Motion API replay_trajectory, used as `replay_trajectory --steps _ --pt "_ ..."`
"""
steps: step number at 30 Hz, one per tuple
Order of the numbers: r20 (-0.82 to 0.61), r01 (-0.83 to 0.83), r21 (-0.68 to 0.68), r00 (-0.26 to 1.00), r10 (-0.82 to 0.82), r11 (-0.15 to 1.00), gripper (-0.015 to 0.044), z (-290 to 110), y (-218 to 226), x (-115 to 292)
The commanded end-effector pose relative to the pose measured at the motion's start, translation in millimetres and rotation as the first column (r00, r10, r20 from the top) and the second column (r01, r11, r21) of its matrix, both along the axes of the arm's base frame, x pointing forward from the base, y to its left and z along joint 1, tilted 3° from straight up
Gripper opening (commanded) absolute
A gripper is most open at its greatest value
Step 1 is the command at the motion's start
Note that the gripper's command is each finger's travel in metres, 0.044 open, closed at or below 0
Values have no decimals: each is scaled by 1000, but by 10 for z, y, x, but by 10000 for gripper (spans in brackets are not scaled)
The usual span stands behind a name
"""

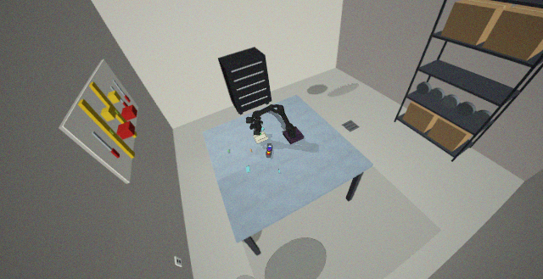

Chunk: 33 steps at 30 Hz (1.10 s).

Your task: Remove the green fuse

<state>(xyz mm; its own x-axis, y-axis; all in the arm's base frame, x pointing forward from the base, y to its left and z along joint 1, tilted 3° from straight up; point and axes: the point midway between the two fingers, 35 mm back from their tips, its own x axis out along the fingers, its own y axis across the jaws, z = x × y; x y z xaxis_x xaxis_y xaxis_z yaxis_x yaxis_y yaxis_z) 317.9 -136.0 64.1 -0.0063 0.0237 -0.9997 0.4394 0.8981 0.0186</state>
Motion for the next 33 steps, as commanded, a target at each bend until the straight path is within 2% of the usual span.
replay_trajectory --steps 1,12,24,28,33 --pt "-1 -6 -3 1000 6 1000 0 -82 -4 -4" --pt "-1 -6 -2 1000 6 1000 0 -217 2 -11" --pt "-2 0 1 1000 0 1000 315 -183 4 -10" --pt "-1 -5 -2 1000 5 1000 330 154 -7 -6" --pt "-1 -6 -3 1000 6 1000 330 184 -7 -7"
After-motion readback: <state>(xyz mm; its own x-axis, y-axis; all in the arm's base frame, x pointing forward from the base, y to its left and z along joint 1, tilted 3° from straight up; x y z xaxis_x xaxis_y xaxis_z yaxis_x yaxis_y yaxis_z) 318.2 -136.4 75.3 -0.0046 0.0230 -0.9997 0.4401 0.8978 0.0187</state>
